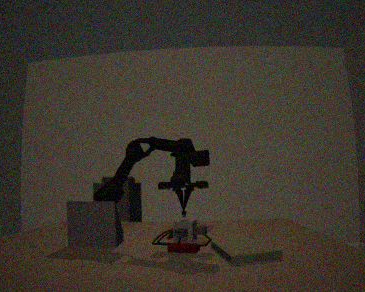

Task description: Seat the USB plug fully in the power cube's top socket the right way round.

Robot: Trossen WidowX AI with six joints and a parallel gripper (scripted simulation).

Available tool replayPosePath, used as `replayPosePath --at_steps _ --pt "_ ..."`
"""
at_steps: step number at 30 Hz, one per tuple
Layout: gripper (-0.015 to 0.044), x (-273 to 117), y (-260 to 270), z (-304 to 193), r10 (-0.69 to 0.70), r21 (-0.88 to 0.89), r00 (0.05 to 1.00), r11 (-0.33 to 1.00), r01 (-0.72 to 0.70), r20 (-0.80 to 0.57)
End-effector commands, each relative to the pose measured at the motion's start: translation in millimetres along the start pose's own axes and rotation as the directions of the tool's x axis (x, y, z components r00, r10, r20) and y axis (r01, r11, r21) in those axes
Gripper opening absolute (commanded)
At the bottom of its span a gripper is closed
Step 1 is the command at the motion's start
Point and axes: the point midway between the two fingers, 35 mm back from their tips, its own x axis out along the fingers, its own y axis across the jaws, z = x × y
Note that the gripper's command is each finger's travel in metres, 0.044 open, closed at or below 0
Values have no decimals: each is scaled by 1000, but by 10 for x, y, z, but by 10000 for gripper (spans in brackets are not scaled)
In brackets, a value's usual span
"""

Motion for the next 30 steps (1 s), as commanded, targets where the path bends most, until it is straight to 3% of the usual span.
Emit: replayPosePath --at_steps 1,30 --pt "0 7 0 8 0 3 1000 1000 0 7" --pt "0 42 -3 18 -2 18 1000 1000 1 22"
